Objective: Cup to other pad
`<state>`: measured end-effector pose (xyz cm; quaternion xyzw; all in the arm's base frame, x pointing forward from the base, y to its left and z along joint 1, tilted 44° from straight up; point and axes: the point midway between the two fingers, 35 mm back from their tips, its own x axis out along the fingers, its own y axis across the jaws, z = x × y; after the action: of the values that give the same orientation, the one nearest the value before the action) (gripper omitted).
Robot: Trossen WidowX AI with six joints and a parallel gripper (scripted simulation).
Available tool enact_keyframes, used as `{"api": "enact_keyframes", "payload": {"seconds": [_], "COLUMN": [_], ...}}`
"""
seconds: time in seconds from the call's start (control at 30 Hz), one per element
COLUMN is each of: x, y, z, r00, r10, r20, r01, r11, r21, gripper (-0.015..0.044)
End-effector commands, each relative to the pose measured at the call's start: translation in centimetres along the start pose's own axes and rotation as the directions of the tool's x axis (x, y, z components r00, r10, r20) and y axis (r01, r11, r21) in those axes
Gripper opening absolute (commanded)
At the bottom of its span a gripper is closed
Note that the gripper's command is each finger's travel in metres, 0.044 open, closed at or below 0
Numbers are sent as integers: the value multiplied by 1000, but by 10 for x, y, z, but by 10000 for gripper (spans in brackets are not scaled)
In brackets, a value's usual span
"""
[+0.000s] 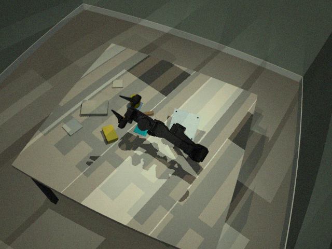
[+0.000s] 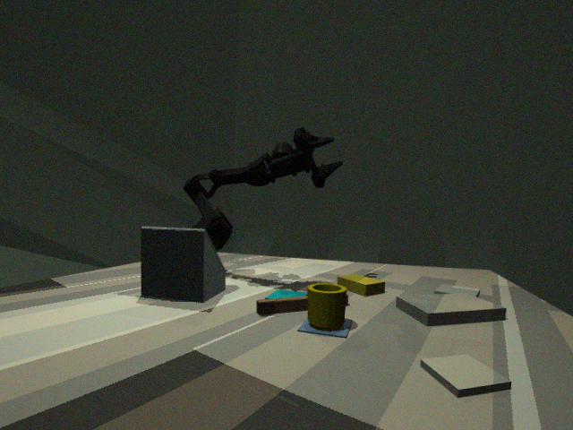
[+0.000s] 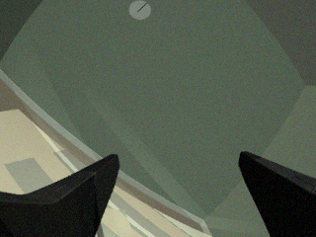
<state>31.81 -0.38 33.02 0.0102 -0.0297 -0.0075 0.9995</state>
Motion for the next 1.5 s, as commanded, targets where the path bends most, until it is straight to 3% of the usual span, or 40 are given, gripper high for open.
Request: {"api": "enact_keyframes", "payload": {"seconds": [0.0,0.13,0.27,0.43,0.63,0.87,1.1,1.47], "x": [2,32,58,73,68,48,15,5], "y": [0,-5,-14,-26,-39,-47,-52,-53], "z": [-2,-41,-92,-163,-246,-317,-373,-385], "r00": [1000,976,892,711,422,84,-177,-213], "r10": [1,18,45,97,202,388,605,650], "r20": [-10,-217,-451,-697,-884,-918,-776,-729], "r01": [-1,-55,-195,-427,-687,-859,-882,-876], "r11": [1000,984,936,846,707,496,253,204], "r21": [-9,-167,-293,-318,-166,131,398,438], "gripper": [374,269,167,167,167,167,167,167]}}
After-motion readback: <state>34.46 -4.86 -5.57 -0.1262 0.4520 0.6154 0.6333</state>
